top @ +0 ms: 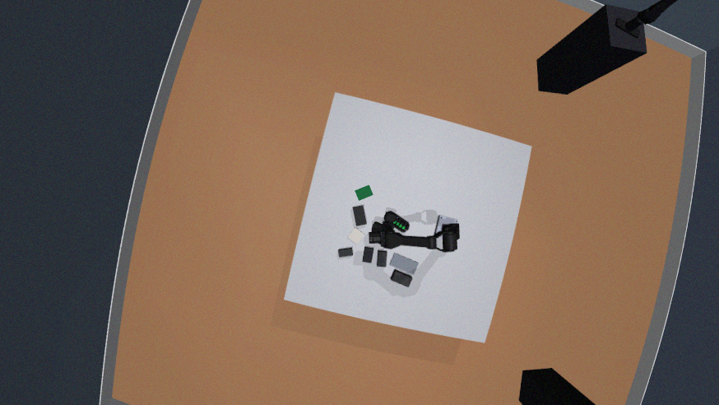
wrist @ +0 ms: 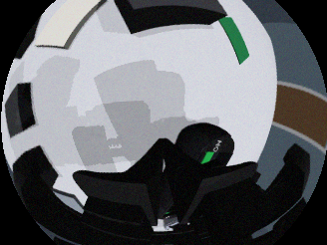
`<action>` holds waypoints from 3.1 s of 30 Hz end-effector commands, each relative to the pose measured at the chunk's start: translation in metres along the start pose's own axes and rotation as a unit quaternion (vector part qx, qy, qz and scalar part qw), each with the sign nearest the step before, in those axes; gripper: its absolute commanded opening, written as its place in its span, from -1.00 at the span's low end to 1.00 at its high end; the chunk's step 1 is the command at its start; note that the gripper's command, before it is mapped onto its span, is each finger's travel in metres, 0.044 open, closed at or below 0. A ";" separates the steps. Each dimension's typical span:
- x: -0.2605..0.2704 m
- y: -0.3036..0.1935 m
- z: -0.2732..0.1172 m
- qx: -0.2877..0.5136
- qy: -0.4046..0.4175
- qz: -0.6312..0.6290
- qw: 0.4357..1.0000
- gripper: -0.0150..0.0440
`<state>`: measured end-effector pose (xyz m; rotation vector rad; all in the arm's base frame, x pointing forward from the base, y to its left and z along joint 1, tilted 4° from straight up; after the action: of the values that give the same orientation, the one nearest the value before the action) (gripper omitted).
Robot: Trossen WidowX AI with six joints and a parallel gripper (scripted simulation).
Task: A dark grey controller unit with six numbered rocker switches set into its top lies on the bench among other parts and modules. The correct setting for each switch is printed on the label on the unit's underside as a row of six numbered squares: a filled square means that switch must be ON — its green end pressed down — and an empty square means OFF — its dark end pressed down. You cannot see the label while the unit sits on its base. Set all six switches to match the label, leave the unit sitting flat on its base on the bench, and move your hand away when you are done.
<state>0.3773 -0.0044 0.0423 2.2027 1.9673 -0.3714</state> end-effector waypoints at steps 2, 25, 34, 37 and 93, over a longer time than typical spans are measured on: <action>0.005 0.001 -0.008 0.001 0.000 0.000 1.000 -0.49; -0.060 -0.066 -0.044 0.024 0.159 0.103 0.982 -0.49; -0.095 -0.136 -0.023 -0.020 0.272 0.177 0.946 -0.49; -0.095 -0.136 -0.023 -0.020 0.272 0.177 0.946 -0.49; -0.078 -0.133 0.028 -0.013 0.271 0.175 0.946 -0.49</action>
<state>0.2347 -0.0715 0.0439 2.7792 1.7093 0.3434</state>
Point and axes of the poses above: the point midway between the two fingers, 35 mm back from their tips, its own z axis out along the fingers, its own x axis across the jaws, y = z × x, the point moved 4 cm from there along -z, back along the fingers, and after that the axes turned 5 degrees about -z, right-handed, at the moved point
